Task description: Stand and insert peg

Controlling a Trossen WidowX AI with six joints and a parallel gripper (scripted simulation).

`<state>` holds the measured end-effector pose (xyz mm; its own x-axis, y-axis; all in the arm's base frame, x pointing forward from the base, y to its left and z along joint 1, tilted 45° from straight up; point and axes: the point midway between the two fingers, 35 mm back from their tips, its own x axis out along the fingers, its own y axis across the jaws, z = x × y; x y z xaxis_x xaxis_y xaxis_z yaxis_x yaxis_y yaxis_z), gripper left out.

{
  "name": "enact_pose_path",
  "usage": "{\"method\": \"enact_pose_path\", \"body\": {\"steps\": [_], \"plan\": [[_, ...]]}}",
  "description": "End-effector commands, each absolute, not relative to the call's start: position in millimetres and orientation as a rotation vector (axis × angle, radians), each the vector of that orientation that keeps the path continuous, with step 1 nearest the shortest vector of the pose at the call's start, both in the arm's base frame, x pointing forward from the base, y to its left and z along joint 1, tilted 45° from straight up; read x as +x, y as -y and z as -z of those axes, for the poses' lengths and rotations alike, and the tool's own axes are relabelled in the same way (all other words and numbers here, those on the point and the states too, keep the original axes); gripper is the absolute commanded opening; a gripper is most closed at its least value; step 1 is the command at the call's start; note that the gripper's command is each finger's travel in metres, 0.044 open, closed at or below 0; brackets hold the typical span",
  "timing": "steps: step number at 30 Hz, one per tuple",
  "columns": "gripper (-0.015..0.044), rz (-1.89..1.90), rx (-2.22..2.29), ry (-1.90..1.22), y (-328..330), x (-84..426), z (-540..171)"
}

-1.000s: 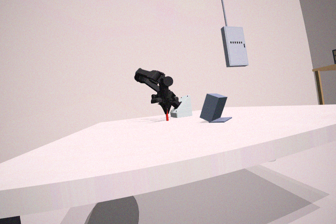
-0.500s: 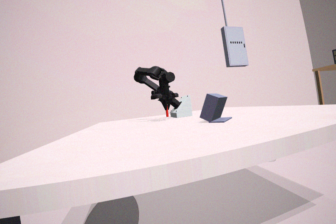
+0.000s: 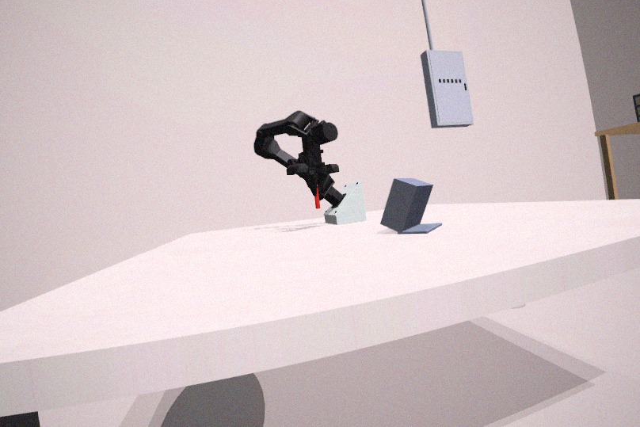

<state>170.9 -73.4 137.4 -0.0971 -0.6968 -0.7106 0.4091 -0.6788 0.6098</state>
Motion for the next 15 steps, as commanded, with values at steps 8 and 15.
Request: {"method": "enact_pose_path", "body": {"steps": [8, 15], "plan": [[0.0, 1.878, 1.469, 0.332, 64.4, 174.9, -137.9], [0.0, 1.897, 1.551, 0.321, 62.0, 180.2, -127.9]]}}
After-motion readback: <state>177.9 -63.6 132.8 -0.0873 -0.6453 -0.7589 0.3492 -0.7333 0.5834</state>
